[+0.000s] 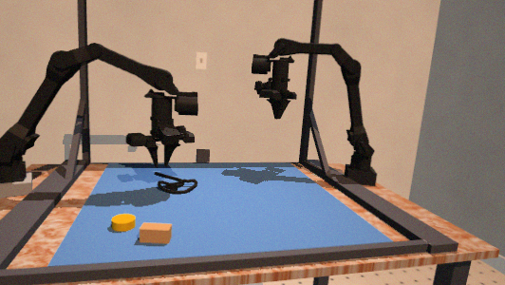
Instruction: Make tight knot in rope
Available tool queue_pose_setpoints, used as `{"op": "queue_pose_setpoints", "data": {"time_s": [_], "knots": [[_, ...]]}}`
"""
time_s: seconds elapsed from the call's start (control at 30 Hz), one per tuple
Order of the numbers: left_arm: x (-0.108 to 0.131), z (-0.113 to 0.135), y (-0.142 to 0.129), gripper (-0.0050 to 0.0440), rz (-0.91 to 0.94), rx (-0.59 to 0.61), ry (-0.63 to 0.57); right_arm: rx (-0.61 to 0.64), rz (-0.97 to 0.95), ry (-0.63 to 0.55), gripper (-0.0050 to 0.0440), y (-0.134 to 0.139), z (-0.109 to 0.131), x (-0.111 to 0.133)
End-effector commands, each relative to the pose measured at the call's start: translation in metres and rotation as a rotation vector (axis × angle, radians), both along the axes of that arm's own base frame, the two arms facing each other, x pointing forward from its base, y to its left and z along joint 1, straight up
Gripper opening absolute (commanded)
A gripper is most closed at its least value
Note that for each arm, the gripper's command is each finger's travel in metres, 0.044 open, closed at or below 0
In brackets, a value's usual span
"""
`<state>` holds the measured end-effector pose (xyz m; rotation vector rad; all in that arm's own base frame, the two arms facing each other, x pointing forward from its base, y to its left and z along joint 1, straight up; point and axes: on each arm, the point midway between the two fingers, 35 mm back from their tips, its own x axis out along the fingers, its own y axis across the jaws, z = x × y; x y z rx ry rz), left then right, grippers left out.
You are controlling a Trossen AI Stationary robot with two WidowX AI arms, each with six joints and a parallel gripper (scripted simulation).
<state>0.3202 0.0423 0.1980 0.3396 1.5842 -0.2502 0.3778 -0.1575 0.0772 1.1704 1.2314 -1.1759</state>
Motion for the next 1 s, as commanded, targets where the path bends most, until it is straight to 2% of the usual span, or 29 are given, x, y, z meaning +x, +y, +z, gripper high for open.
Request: {"op": "queue_pose_setpoints", "data": {"time_s": [0.0,0.4,0.73,0.97], "knots": [[-0.001,0.008,0.000,0.0085,0.006,0.006,-0.027,-0.009,-0.005,-0.031,0.0125,-0.003,0.006,0.008],[-0.001,0.008,0.000,0.0085,0.006,0.006,-0.027,-0.010,-0.005,-0.032,0.0125,-0.008,-0.009,0.023],[-0.001,0.008,0.000,0.0085,0.006,0.006,-0.027,-0.010,-0.005,-0.032,0.0125,-0.009,-0.010,0.023],[-0.001,0.008,0.000,0.0085,0.006,0.006,-0.027,-0.010,-0.005,-0.032,0.0125,-0.009,-0.034,0.024]]}}
